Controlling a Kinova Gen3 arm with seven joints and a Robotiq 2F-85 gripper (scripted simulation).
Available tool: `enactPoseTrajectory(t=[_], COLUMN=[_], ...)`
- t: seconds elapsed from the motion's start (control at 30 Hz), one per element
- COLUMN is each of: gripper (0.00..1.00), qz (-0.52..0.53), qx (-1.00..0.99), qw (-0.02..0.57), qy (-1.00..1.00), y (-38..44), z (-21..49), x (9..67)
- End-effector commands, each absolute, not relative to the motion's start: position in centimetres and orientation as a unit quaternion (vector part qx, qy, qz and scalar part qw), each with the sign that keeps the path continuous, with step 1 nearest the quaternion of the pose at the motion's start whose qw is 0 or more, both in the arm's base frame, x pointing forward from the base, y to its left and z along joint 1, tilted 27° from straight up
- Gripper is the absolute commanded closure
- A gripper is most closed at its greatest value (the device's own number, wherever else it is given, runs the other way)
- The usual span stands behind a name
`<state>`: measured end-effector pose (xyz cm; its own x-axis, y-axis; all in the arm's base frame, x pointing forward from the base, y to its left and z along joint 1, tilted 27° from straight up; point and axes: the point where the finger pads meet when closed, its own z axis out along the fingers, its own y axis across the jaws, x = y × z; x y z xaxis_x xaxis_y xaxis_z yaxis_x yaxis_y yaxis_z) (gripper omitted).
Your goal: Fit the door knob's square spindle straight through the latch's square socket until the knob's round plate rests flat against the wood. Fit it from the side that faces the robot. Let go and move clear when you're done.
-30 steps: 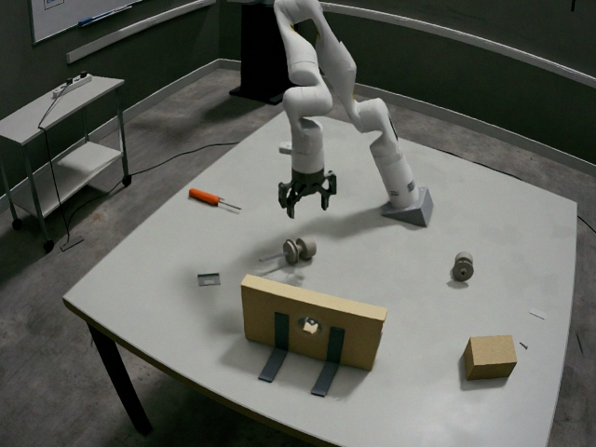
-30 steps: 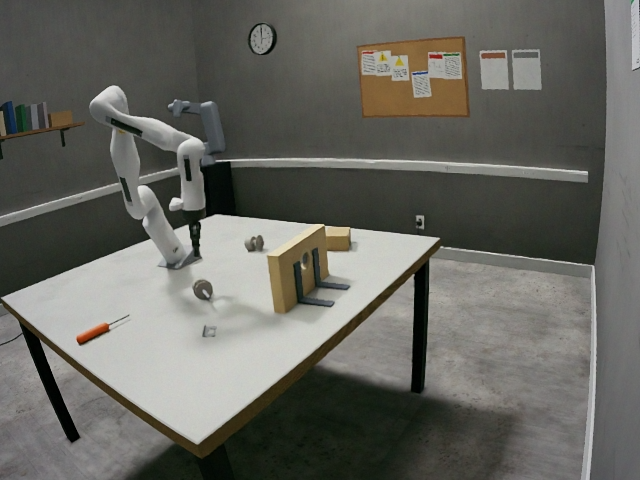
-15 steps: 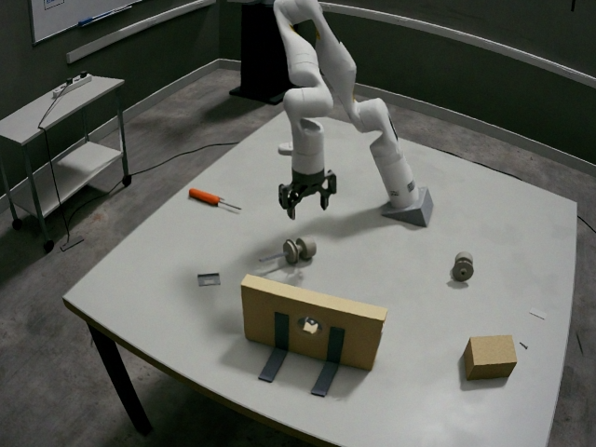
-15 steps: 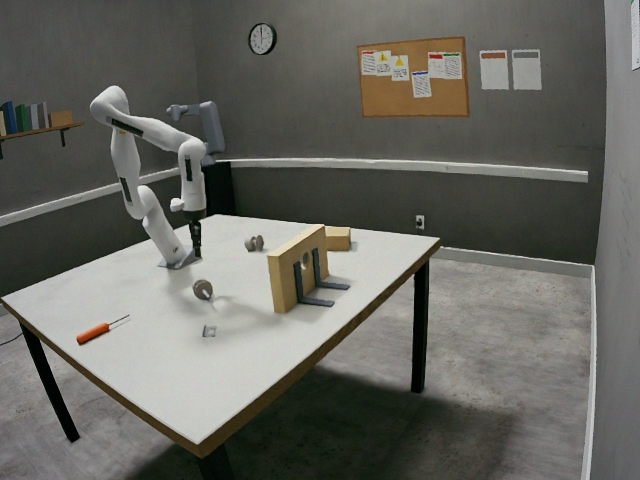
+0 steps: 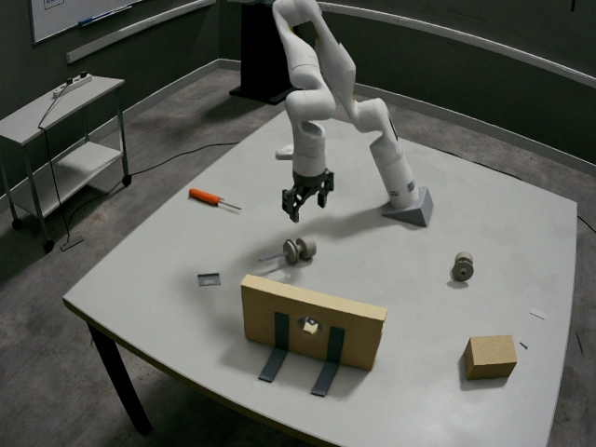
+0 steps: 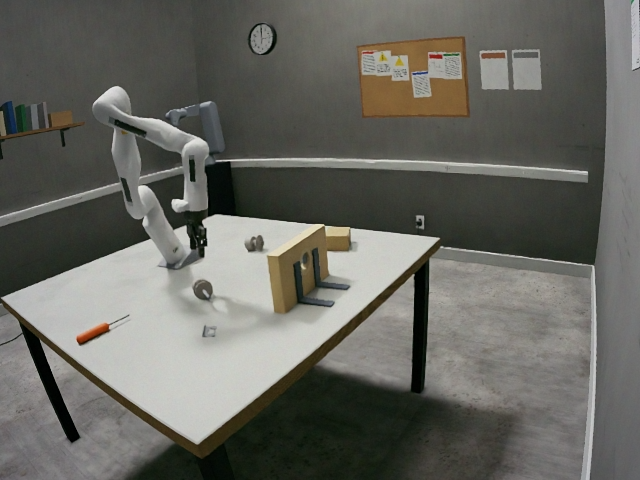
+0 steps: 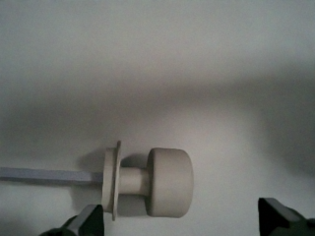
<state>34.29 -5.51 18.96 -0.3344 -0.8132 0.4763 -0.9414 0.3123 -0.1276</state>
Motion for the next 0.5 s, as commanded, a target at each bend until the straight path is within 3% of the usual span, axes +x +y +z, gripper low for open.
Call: enactPoseTrajectory(t=[0.0, 0.47], gripper=[0.10, 0.10], qz=[0.191, 0.185], qx=[0.572, 0.601], qw=[0.173, 0.185], qy=[-0.779, -0.755], y=[-5.54, -5.66], z=[18.86, 18.11], x=[34.32, 34.49])
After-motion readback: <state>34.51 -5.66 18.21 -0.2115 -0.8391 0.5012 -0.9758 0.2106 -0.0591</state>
